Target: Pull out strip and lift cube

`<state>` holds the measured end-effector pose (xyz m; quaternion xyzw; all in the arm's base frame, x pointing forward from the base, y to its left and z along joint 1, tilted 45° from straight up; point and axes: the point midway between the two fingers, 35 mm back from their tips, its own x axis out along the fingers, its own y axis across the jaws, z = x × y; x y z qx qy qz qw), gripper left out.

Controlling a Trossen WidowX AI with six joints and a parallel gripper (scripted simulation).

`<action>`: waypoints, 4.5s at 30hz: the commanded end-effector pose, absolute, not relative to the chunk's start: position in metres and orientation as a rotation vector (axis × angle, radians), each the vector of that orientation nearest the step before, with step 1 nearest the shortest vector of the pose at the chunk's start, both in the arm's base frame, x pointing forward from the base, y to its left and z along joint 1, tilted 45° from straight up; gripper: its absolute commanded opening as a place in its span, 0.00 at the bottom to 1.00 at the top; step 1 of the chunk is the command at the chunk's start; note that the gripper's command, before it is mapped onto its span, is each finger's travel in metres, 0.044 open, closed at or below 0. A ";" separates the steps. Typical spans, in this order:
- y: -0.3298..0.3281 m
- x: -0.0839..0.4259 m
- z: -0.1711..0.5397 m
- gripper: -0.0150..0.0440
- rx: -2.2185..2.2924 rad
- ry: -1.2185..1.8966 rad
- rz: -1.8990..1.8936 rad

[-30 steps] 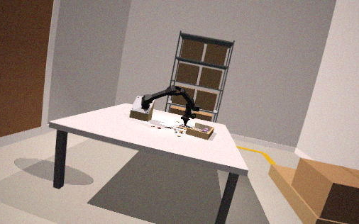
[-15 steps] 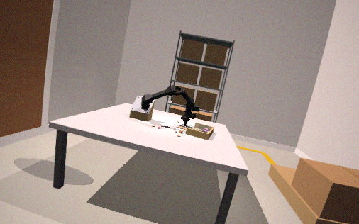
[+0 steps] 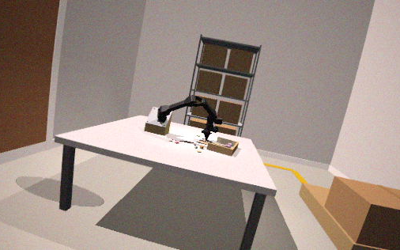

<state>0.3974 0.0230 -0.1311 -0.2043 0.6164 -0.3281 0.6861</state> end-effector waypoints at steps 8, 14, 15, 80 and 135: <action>0.019 0.398 -0.134 0.25 -0.461 1.383 -0.737; 0.019 0.399 -0.134 0.25 -0.461 1.383 -0.737; 0.019 0.399 -0.134 0.25 -0.461 1.383 -0.737; 0.028 0.320 -0.150 0.25 -0.462 1.386 -0.736; 0.037 0.239 -0.161 0.25 -0.462 1.390 -0.734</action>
